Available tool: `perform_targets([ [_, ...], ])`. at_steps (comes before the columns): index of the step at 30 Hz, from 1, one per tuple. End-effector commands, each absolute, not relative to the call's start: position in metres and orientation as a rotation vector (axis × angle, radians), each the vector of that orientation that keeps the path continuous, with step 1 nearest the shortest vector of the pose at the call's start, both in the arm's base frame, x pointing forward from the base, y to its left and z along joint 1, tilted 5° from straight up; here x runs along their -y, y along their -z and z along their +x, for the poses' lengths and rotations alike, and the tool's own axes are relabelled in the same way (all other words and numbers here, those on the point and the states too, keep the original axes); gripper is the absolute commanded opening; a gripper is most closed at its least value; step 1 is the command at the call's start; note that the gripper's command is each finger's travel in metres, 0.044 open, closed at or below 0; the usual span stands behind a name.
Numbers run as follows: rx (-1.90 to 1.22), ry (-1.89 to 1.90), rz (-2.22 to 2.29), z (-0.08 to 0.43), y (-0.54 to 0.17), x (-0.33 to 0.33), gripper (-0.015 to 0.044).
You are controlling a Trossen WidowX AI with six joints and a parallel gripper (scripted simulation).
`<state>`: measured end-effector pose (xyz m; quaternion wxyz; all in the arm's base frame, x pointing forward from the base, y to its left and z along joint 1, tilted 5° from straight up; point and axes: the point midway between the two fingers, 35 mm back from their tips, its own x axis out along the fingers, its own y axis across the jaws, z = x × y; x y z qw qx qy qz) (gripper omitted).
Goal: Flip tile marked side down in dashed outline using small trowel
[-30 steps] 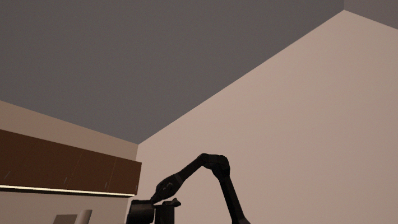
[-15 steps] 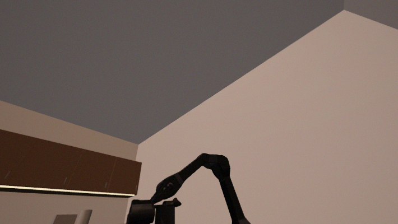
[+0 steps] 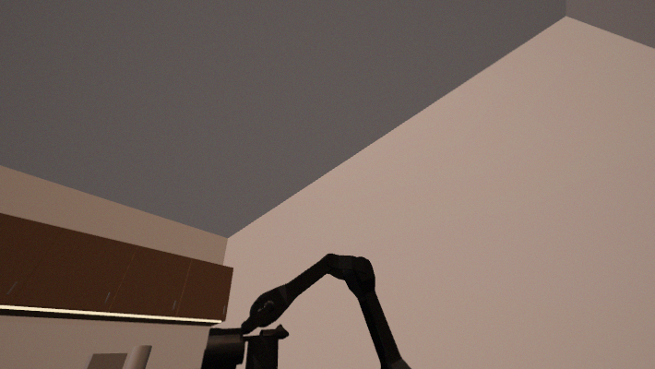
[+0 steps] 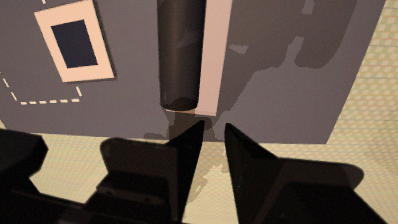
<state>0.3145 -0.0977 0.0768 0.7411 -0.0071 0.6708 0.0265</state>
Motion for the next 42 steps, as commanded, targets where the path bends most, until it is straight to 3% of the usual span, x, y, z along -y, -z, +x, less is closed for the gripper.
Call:
perform_targets([
  [1,-1.473,-0.059,-0.014,0.315,-0.08,0.118,0.01],
  [8,-1.474,-0.056,-0.015,0.311,-0.087,0.156,0.01],
  [35,-1.472,-0.046,-0.013,0.311,-0.087,0.156,0.01],
  [39,-1.472,-0.046,-0.013,0.311,-0.087,0.156,0.0],
  [42,-1.472,-0.046,-0.013,0.311,-0.087,0.156,0.0],
])
